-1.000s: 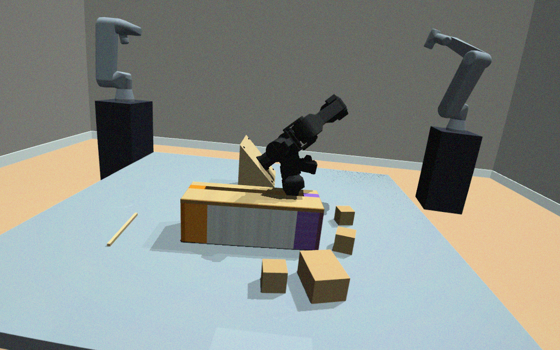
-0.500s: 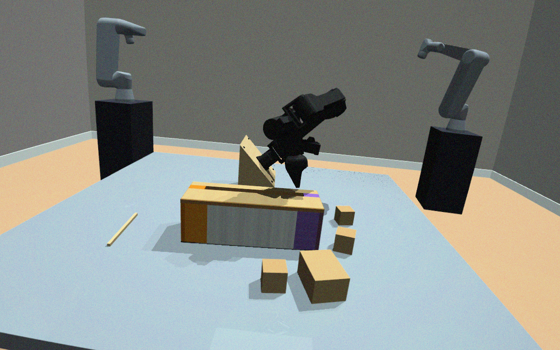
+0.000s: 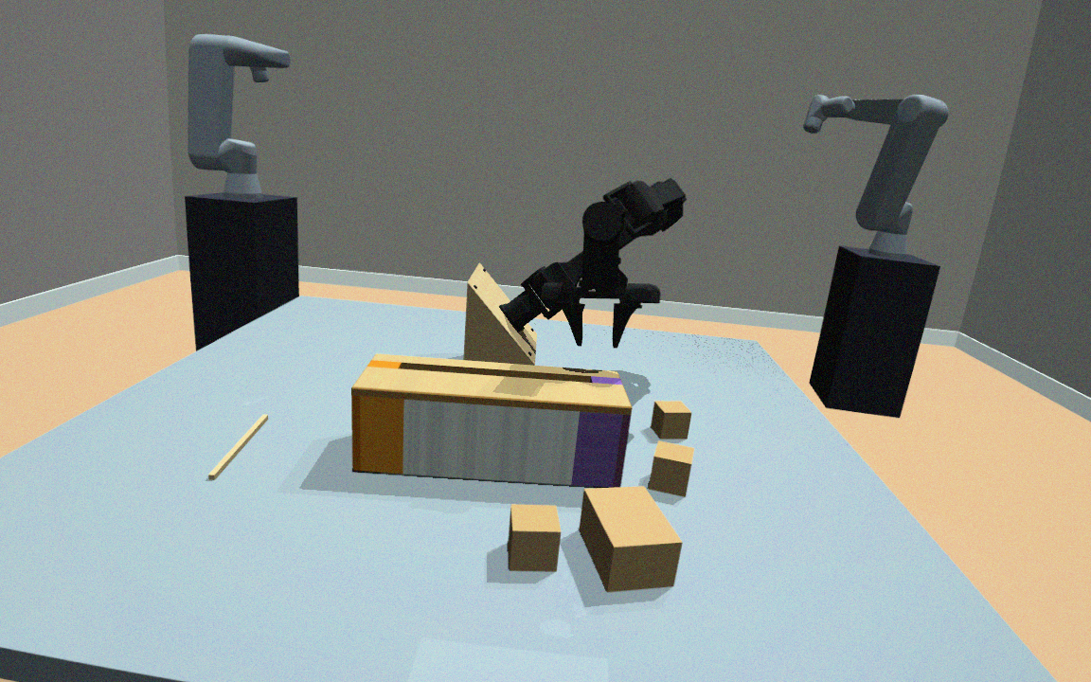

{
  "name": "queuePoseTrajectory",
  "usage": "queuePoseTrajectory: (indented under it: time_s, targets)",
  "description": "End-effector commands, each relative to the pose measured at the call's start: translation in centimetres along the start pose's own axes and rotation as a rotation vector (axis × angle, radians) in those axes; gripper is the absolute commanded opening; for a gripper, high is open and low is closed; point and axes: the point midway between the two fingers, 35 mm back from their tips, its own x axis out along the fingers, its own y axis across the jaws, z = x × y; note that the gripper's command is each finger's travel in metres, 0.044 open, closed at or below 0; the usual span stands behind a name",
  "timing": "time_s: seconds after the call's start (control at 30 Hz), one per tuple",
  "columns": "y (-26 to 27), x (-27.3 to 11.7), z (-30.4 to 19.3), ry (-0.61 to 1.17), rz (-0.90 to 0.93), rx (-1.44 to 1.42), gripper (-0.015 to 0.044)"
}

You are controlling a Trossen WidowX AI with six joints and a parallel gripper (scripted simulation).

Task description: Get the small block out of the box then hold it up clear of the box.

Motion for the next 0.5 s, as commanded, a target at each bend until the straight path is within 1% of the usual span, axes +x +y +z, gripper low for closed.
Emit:
queuePoseTrajectory:
  time_s: [0.0, 0.07, 0.37, 0.47]
  targets:
    - [-0.1, -0.4, 1.8, 0.125, -0.002, -0.438, 0.0285]
    - [-0.2, -0.5, 2.0, 0.146, -0.001, -0.505, 0.0285]
    - [-0.1, -0.3, 2.0, 0.145, 0.0, -0.506, 0.0285]
    - [0.5, 2.9, 2.3, 0.14, 0.013, -0.509, 0.0285]
